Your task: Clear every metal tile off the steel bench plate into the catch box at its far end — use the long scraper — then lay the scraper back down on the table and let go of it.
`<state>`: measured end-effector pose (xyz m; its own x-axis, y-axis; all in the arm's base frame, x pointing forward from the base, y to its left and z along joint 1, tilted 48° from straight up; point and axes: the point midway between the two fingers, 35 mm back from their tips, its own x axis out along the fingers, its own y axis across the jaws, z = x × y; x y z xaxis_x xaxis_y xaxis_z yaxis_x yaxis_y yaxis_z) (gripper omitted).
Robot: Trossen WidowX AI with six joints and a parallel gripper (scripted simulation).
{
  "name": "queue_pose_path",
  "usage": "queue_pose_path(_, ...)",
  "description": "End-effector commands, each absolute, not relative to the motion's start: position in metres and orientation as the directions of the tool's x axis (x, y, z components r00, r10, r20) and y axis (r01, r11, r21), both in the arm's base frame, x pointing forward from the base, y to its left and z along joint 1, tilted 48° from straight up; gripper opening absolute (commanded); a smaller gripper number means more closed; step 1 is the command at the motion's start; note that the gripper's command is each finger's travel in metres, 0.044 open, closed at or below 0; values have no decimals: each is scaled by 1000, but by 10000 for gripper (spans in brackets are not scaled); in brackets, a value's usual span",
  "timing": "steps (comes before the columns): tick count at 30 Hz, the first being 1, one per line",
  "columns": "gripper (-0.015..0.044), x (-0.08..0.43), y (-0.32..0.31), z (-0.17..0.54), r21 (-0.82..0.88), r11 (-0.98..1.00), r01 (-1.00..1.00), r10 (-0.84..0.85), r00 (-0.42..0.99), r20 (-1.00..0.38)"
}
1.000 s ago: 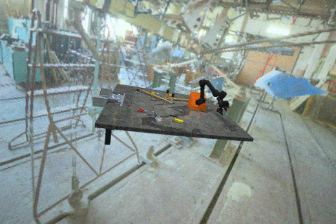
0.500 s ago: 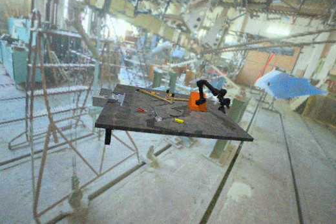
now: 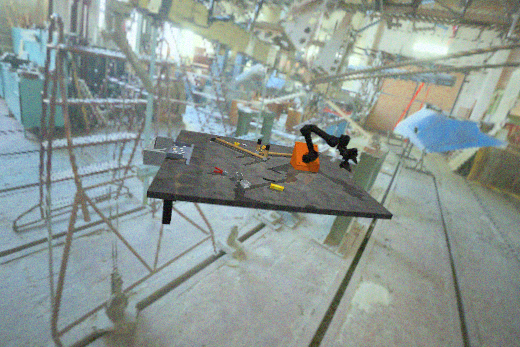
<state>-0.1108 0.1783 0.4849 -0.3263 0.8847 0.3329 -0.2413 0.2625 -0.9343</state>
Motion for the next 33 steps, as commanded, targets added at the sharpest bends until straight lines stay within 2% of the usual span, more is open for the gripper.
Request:
queue_pose_path(1,440,-110,170,488,-929,274,-248,873,-342,348)
queue_pose_path(33,440,-112,125,500,-912,279,-299,775,-490,398)
